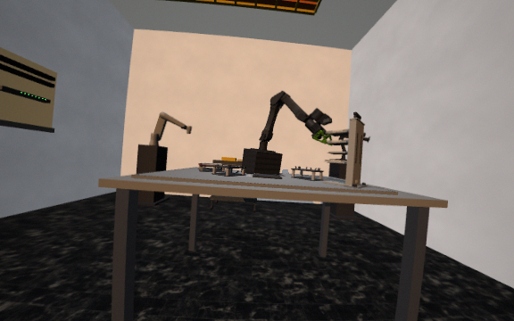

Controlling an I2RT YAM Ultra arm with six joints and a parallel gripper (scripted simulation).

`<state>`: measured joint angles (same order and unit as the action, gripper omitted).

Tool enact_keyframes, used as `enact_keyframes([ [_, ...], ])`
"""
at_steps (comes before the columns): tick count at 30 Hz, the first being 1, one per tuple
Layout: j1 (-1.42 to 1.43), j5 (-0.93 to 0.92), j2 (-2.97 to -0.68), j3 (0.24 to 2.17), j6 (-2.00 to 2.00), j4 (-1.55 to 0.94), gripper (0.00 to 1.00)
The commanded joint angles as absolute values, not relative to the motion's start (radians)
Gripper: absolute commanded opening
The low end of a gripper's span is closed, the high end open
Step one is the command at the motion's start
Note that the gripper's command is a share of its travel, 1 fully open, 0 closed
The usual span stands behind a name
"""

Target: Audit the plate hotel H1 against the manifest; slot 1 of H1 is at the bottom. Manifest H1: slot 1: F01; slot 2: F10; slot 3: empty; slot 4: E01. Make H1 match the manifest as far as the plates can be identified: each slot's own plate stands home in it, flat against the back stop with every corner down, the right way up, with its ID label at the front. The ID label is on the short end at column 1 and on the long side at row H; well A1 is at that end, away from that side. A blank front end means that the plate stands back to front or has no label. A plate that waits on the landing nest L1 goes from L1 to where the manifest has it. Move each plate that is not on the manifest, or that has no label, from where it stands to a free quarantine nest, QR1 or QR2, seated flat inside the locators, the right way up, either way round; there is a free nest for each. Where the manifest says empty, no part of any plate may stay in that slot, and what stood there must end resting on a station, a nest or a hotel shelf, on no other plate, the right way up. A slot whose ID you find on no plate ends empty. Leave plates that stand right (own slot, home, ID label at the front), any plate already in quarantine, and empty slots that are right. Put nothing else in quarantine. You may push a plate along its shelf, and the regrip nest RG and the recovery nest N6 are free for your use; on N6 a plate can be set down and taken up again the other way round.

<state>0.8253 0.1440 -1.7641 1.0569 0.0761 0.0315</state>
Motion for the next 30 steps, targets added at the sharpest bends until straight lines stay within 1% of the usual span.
enact_keyframes([
  [1,0.826,0.144,-1.752,1.073,0.076,0.030,0.86],
  [18,0.826,0.144,-1.752,1.073,0.076,0.030,0.86],
  [30,0.832,0.149,-1.709,1.014,0.079,0.045,0.86],
])
